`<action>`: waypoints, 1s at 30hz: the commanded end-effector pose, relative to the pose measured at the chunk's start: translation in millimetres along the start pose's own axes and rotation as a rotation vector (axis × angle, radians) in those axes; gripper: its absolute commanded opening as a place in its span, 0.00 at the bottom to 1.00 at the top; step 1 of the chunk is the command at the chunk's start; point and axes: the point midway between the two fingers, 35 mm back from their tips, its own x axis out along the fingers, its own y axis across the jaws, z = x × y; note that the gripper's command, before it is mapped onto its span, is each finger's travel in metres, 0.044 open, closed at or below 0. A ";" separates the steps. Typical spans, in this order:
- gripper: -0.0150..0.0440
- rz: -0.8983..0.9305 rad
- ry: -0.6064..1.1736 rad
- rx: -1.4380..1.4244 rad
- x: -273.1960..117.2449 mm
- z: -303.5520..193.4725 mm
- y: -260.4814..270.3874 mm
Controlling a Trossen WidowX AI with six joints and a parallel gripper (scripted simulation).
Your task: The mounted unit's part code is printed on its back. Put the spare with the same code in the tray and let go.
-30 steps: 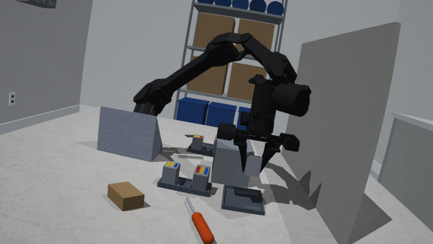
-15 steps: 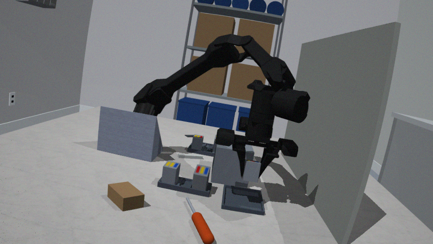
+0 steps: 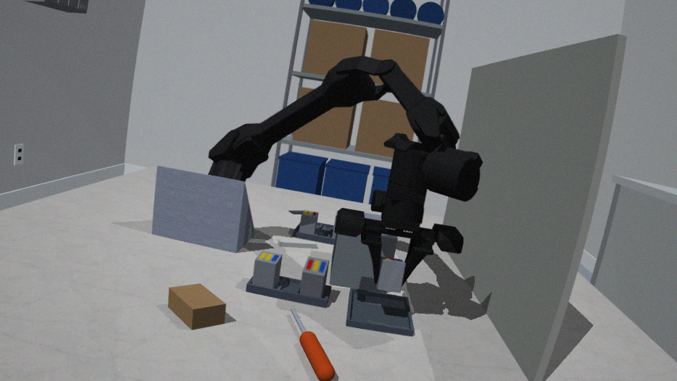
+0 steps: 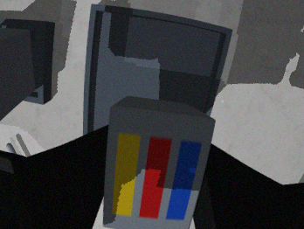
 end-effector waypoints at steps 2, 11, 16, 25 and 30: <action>0.25 -0.003 -0.006 0.005 4.8 0.8 0.8; 0.25 -0.003 -0.007 0.005 12.5 1.7 1.7; 0.25 -0.003 -0.007 0.005 16.8 2.2 2.2; 0.25 -0.003 -0.008 0.005 24.4 3.2 3.4; 0.25 -0.003 -0.009 0.005 28.7 3.8 4.1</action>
